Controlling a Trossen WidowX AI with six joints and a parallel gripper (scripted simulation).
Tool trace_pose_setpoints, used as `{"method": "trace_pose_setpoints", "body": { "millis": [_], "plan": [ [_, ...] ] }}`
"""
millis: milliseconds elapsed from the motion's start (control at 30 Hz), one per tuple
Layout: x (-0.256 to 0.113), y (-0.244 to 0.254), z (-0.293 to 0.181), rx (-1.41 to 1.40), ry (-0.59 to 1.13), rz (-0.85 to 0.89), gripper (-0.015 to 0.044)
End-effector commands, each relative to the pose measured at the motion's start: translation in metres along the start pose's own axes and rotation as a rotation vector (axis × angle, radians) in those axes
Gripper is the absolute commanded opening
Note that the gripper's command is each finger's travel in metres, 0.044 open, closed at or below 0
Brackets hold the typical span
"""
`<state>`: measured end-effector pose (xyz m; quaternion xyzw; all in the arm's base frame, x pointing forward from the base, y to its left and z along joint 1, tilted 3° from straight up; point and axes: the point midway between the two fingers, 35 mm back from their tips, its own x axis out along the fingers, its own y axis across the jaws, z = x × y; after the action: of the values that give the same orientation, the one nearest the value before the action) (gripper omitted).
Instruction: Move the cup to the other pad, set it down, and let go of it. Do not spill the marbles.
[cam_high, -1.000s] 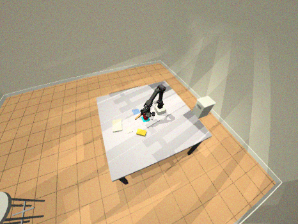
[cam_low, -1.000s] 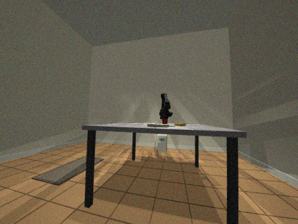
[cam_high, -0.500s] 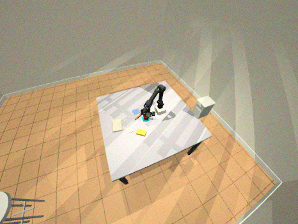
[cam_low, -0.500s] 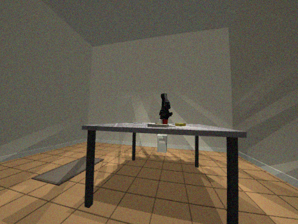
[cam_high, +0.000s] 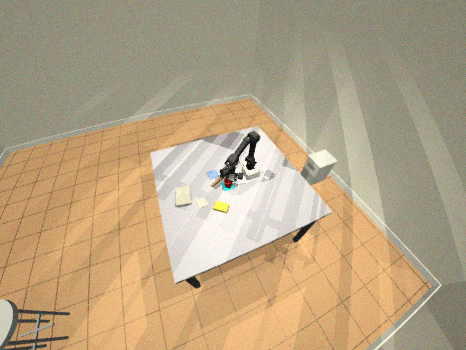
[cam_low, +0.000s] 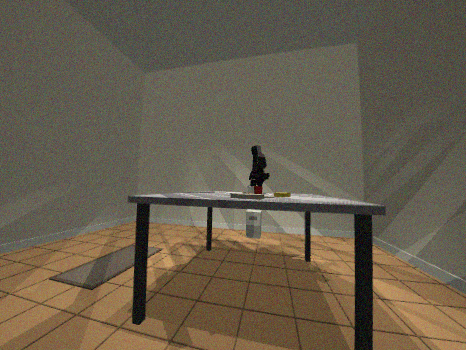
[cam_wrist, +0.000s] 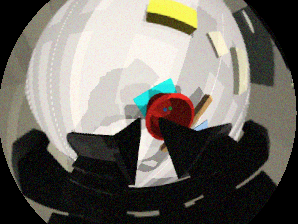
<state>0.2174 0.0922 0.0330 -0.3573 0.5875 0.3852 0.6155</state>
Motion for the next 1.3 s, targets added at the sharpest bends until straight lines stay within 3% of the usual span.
{"method": "trace_pose_setpoints", "body": {
  "millis": [0, 700, 1100, 1267],
  "plan": [
    [-0.01, -0.003, 0.003, -0.003, -0.013, -0.012, 0.0128],
    [-0.031, 0.004, -0.005, -0.001, -0.011, -0.01, 0.0128],
    [-0.033, 0.004, -0.005, 0.003, -0.002, -0.002, 0.044],
    [-0.051, 0.004, -0.005, 0.002, -0.005, -0.005, 0.044]
  ]
}}
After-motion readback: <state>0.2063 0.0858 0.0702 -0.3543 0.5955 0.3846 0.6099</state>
